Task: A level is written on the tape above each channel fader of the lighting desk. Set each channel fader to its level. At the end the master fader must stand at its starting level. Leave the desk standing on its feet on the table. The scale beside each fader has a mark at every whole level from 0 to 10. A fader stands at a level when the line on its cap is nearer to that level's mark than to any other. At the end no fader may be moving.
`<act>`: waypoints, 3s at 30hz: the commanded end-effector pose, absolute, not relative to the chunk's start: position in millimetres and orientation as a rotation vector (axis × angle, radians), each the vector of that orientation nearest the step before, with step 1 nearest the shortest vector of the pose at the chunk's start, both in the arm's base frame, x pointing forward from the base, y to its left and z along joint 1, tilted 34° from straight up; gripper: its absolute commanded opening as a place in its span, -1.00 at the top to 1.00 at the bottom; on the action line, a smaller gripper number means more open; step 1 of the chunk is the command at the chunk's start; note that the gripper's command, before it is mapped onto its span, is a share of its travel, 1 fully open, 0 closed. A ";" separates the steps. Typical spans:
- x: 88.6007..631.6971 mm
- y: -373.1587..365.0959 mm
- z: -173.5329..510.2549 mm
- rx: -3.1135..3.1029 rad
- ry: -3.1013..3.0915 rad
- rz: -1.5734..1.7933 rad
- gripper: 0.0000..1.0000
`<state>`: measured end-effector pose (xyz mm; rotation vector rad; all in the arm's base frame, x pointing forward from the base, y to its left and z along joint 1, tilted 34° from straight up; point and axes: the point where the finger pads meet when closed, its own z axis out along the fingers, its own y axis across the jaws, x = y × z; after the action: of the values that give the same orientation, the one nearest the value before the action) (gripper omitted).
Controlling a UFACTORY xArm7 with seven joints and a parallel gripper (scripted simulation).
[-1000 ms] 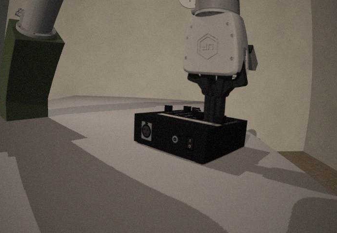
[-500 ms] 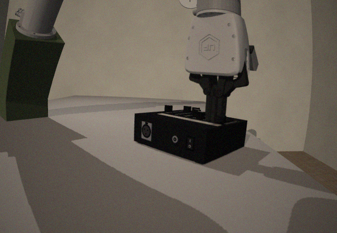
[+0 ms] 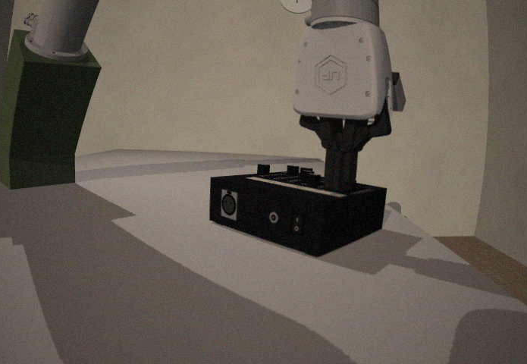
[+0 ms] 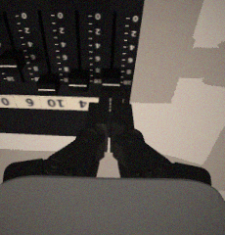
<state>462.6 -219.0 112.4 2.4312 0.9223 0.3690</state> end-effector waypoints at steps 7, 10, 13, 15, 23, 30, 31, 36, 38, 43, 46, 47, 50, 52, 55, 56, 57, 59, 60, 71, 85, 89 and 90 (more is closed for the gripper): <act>467.0 -215.4 114.2 2.429 0.923 0.373 1.00; 468.4 -214.1 114.3 2.429 0.923 0.373 1.00; 469.7 -212.9 114.5 2.429 0.923 0.373 1.00; 470.6 -212.0 114.5 2.429 0.923 0.373 1.00; 473.2 -209.6 114.8 2.429 0.923 0.373 1.00; 475.9 -207.1 115.1 2.429 0.923 0.373 1.00; 476.3 -206.8 115.1 2.429 0.923 0.373 1.00; 477.9 -205.3 115.3 2.429 0.923 0.373 1.00; 477.9 -205.3 115.3 2.429 0.923 0.373 1.00; 479.2 -204.0 115.4 2.429 0.923 0.373 1.00; 479.9 -203.4 115.5 2.429 0.923 0.373 1.00; 480.1 -203.2 115.5 2.429 0.923 0.373 1.00; 480.6 -202.8 115.5 2.429 0.923 0.373 1.00; 480.9 -202.5 115.6 2.429 0.923 0.373 1.00; 481.0 -202.4 115.6 2.429 0.923 0.373 1.00; 481.1 -202.3 115.6 2.429 0.923 0.373 1.00; 481.2 -202.2 115.6 2.429 0.923 0.373 1.00; 481.4 -202.0 115.6 2.429 0.923 0.373 1.00; 481.5 -202.0 115.6 2.429 0.923 0.373 1.00; 481.7 -201.7 115.6 2.429 0.923 0.373 1.00; 481.7 -201.7 115.6 2.429 0.923 0.373 1.00; 481.7 -201.7 115.6 2.429 0.923 0.373 1.00; 481.7 -201.8 115.6 2.429 0.923 0.373 1.00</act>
<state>480.8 -202.1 114.2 2.4311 0.9228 0.3692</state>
